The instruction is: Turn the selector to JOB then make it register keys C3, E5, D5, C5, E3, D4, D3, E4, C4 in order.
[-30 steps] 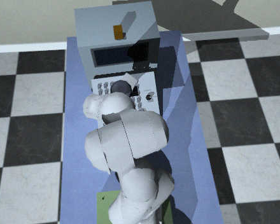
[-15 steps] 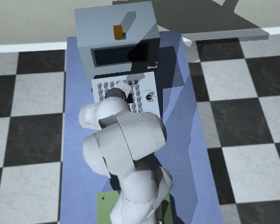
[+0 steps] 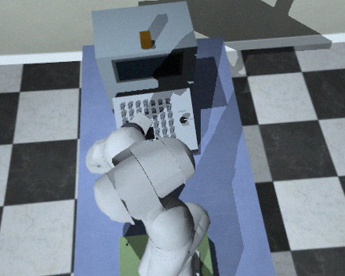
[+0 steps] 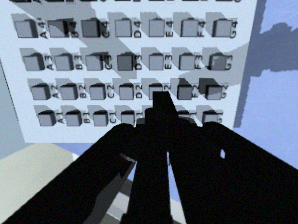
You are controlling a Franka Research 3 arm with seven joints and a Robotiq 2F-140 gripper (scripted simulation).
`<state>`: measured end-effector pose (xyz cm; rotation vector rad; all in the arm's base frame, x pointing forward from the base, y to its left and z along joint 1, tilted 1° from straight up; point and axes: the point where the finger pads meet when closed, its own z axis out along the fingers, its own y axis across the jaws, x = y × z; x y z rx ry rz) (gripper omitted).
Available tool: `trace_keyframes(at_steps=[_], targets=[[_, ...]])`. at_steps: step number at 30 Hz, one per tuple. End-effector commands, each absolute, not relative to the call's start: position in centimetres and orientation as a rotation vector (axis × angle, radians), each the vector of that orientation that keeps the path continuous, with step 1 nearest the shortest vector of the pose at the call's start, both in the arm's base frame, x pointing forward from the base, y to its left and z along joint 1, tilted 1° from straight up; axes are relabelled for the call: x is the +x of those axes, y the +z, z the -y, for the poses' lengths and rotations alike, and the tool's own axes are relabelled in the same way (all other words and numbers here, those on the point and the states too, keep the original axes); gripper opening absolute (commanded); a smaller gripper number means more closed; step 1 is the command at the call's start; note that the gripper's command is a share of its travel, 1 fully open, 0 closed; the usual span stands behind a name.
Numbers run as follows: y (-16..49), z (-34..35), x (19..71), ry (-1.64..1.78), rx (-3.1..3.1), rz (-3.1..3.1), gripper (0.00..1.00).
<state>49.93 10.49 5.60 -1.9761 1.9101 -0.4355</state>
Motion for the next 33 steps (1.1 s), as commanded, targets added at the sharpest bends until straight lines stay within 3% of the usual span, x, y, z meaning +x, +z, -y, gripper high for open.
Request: trace_keyframes(at_steps=[1,33], targets=[[5.6,-10.2,50.3,-0.455,-1.962,-1.935,0.1],[4.0,-10.3,51.2,-0.455,-1.962,-1.934,0.1]])
